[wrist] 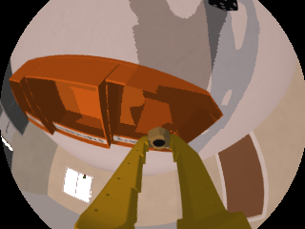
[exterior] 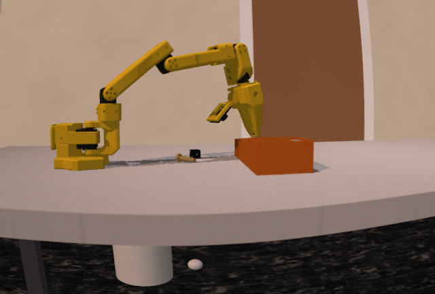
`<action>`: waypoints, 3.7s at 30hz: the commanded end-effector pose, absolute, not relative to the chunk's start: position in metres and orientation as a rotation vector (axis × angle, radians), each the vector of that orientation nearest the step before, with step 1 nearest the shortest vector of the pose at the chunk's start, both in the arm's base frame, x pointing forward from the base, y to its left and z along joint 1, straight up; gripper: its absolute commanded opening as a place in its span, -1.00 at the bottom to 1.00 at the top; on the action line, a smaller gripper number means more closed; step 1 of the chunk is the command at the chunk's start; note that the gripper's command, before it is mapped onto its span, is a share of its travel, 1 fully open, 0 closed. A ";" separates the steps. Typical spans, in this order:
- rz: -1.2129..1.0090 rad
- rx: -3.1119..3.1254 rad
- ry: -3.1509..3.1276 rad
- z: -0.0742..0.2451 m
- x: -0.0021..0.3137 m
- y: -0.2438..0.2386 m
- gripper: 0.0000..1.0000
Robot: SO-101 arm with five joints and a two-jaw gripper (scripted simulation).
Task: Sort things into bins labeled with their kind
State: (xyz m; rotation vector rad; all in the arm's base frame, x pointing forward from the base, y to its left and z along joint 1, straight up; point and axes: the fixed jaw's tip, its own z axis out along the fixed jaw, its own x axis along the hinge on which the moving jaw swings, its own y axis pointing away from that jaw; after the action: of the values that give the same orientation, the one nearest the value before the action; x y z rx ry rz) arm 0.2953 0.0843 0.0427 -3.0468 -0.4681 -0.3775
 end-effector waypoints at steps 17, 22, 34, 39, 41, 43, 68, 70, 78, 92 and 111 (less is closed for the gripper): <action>-0.457 -3.029 -0.464 0.045 0.304 0.085 -1.00; -0.457 -3.029 -0.464 0.045 0.304 0.085 -1.00; -0.384 -3.046 -0.467 0.027 0.301 0.084 -1.00; -0.384 -3.046 -0.467 0.027 0.301 0.084 -1.00; -0.384 -3.046 -0.467 0.027 0.301 0.084 -1.00; -0.384 -3.046 -0.467 0.027 0.301 0.084 -1.00; -0.384 -3.046 -0.467 0.027 0.301 0.084 -0.66; -0.384 -3.046 -0.467 0.027 0.301 0.084 -0.66; -0.386 -3.045 -0.467 0.028 0.301 0.084 -0.65; -0.447 -3.031 -0.467 0.056 0.300 0.083 -0.65; -0.495 -3.019 -0.467 0.077 0.296 0.082 -0.65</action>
State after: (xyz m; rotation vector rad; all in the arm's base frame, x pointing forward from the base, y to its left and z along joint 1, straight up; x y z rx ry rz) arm 0.2898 0.0825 0.0544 -3.0489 -0.4717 -0.3667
